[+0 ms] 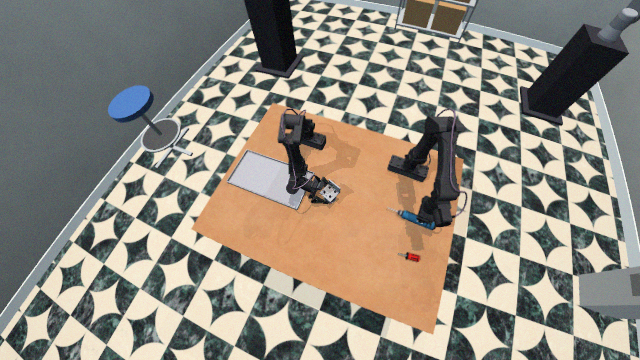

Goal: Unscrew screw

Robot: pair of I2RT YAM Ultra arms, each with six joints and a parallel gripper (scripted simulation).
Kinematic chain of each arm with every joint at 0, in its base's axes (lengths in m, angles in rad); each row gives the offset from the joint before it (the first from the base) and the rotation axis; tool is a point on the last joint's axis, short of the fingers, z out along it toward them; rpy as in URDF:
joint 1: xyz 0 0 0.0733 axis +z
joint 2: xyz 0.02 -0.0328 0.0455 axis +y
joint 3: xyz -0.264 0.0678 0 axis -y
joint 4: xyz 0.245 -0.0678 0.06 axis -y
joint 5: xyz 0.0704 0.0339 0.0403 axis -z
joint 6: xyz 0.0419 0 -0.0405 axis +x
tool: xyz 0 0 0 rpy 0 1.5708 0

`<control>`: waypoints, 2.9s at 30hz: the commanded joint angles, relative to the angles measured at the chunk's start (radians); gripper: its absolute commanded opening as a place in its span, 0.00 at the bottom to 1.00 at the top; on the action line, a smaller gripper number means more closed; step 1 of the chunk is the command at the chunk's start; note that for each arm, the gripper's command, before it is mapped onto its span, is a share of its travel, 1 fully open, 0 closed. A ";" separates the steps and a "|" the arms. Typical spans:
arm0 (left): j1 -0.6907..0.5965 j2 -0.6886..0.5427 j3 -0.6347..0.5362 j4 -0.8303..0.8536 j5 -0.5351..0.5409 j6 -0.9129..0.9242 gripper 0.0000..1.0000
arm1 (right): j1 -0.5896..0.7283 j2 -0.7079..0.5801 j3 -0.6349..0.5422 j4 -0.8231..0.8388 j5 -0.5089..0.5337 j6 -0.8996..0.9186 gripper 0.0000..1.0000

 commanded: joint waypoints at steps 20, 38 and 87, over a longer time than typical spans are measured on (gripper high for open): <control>-0.014 -0.029 0.030 0.009 -0.015 0.009 0.65 | 0.008 -0.021 0.032 -0.012 -0.015 -0.001 0.74; -0.014 -0.029 0.030 0.009 -0.015 0.009 0.65 | 0.002 -0.013 0.013 -0.003 -0.007 0.000 0.63; -0.014 -0.029 0.030 0.009 -0.015 0.009 0.65 | 0.002 -0.013 0.013 -0.003 -0.007 -0.001 0.59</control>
